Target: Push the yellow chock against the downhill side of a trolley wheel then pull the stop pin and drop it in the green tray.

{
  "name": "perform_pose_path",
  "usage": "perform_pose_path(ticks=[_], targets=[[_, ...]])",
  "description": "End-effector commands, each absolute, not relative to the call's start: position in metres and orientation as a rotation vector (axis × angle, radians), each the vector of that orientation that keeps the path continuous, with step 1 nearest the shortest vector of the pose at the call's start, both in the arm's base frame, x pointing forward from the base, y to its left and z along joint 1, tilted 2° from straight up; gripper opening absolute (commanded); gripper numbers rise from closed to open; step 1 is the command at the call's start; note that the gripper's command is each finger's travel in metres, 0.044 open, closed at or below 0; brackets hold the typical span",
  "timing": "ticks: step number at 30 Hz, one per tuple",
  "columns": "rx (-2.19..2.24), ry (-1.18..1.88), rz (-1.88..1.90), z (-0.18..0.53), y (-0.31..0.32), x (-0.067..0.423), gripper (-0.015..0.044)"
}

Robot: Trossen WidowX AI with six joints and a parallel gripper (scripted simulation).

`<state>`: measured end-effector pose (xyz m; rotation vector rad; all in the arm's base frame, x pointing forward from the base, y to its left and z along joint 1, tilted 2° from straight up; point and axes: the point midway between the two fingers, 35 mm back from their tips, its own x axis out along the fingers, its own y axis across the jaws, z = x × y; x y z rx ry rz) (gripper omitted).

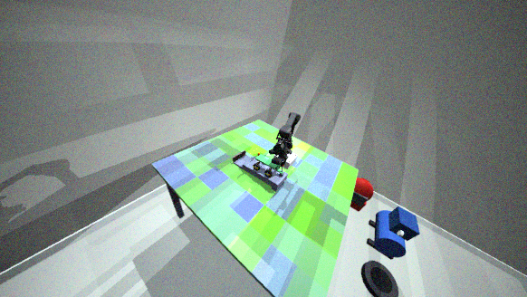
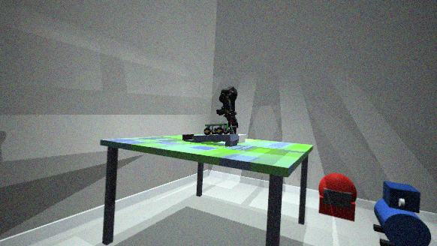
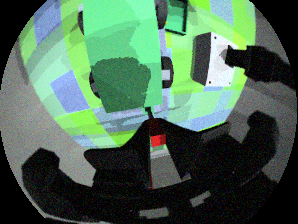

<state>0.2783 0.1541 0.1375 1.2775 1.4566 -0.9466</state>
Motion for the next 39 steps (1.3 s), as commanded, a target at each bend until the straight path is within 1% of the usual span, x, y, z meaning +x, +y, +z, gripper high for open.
perform_pose_path(ticks=[1,8,25,39], targets=[[1.281,1.461,-0.938,0.142,0.155,0.278,0.0],[1.281,1.461,-0.938,0.147,0.157,0.279,0.0],[1.283,1.463,-0.937,0.151,0.186,0.273,0.0],[1.281,1.466,-0.94,0.145,0.179,0.227,0.0]])
